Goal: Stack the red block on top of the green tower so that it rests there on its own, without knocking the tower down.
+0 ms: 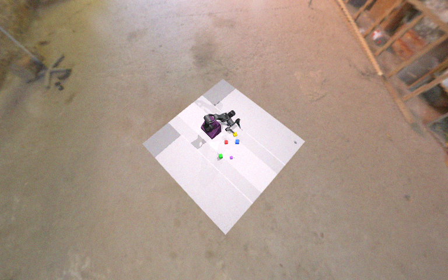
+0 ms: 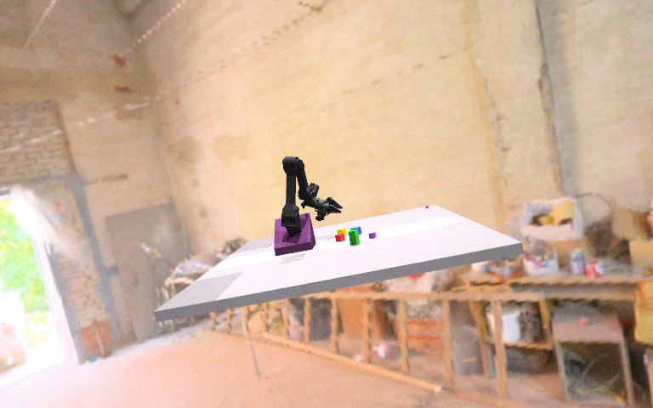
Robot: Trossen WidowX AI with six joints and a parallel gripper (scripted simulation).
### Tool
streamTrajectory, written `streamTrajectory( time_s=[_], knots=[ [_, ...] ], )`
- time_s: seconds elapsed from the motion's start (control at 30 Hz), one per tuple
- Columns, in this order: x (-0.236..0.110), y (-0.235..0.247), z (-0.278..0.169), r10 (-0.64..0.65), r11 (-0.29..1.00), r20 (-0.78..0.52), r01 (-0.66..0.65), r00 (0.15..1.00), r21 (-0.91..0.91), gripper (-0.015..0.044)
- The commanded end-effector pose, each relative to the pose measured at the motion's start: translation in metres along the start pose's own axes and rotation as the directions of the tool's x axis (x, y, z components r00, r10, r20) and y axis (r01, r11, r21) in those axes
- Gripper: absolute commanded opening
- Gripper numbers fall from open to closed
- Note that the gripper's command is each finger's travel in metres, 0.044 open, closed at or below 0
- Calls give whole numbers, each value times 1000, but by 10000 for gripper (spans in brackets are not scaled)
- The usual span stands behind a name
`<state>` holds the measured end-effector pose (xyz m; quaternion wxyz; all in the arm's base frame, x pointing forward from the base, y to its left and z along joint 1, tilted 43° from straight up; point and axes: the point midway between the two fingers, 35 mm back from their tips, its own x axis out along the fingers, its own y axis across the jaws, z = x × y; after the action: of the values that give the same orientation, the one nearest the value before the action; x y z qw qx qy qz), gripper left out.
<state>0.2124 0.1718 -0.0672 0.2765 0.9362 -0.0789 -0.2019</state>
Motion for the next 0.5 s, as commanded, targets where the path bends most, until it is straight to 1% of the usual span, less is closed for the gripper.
streamTrajectory(
  time_s=[0.0,0.03,0.23,0.47],
  knots=[
    [0,0,0,0,1000,2,0,1000,7,426],
    [1,0,0,1,1000,8,-2,1000,30,440],
    [9,4,1,15,958,80,-37,997,285,440],
    [18,10,1,32,818,169,-123,985,561,440]
  ],
)
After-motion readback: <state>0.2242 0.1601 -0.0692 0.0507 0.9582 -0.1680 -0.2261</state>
